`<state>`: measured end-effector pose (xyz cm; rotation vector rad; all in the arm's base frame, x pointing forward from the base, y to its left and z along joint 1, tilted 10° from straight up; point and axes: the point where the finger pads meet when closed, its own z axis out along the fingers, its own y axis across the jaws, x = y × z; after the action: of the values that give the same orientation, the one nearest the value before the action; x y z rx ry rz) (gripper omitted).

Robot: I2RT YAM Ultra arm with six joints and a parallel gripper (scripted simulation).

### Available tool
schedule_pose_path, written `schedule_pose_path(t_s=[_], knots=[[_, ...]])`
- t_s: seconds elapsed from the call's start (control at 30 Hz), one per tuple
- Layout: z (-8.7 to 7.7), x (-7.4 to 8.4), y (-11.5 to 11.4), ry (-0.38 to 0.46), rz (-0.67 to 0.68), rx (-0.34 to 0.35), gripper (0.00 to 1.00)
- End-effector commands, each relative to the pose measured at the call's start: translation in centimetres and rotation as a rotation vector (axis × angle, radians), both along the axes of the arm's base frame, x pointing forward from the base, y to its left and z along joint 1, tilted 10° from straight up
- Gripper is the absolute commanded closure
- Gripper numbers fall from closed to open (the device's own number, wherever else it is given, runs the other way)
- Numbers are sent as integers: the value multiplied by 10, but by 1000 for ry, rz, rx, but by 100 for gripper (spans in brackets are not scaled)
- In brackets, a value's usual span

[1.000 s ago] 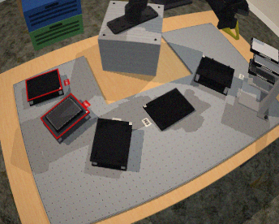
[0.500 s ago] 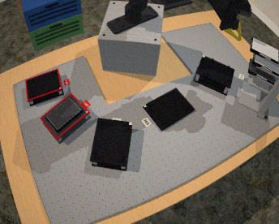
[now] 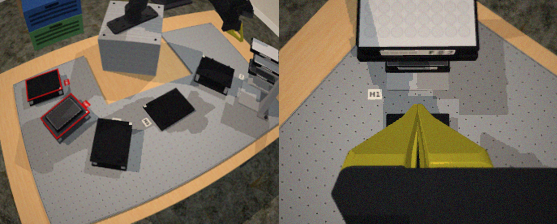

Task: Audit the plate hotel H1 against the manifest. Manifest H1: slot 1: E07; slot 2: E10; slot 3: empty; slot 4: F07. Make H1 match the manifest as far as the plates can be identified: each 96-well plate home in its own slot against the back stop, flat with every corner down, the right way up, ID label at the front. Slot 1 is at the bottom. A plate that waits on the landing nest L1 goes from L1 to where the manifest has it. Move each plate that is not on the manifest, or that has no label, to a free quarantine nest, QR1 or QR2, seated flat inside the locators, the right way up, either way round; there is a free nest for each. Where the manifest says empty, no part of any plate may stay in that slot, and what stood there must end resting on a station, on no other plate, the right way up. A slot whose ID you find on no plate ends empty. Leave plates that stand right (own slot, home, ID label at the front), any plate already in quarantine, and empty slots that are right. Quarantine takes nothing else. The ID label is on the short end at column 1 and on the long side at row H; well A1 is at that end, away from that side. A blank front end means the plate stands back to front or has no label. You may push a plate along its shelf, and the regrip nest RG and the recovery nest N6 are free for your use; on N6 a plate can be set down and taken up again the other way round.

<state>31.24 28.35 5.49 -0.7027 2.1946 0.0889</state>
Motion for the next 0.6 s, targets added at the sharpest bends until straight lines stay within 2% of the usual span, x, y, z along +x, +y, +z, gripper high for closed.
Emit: schedule_pose_path(t_s=[0.0, 0.07, 0.17, 0.27, 0.43, 0.5, 0.57], knots=[[17, 10, 9, -31, 4, 29, 100], [11, 11, 9, -22, 4, 19, 100], [16, 12, 11, -28, 7, 28, 100], [10, 14, 11, -19, 3, 16, 100], [19, 15, 14, -34, 7, 32, 100], [10, 17, 12, -19, 3, 15, 100], [11, 18, 13, -19, 4, 15, 100]])
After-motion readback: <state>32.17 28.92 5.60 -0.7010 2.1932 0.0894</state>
